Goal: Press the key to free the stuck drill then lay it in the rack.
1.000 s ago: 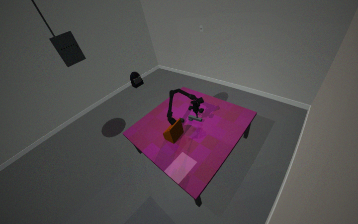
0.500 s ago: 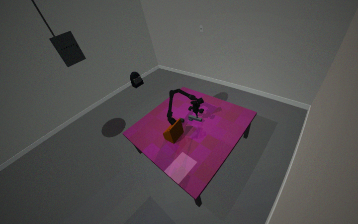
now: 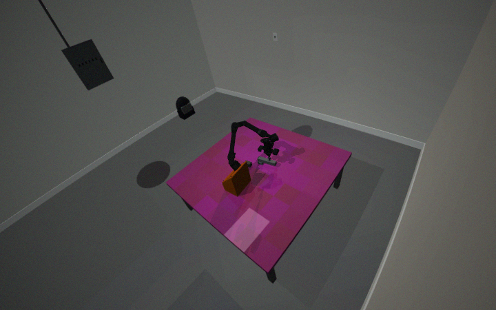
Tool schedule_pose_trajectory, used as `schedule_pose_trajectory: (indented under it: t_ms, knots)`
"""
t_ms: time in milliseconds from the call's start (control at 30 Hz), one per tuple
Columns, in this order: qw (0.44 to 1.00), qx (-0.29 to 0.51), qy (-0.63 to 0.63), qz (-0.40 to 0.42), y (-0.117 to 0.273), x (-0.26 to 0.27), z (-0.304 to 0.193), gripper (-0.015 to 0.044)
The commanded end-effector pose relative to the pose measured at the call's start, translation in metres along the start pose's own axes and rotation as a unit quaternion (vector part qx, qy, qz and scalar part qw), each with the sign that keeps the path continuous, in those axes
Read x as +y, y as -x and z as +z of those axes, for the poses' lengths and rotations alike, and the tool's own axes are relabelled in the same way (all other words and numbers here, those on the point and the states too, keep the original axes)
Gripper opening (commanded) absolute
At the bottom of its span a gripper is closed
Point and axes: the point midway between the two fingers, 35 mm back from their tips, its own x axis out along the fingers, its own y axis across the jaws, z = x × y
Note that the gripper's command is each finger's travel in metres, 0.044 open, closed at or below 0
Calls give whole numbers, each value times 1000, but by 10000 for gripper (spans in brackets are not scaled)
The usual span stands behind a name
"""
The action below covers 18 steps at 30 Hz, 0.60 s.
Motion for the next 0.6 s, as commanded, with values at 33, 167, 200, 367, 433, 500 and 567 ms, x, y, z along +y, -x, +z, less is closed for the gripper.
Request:
schedule_pose_trajectory:
  t_ms: [33,167,200,367,433,500,567]
  knots:
    - [1000,19,-3,13,-10,5,-4,53]
    - [1000,19,-4,11,33,-1,2,158]
    - [1000,20,-3,11,48,-2,2,184]
    - [1000,20,-3,11,60,-2,2,315]
    - [999,14,39,9,47,6,7,368]
    - [986,15,167,5,31,33,14,420]
    - [952,15,307,5,14,65,18,440]
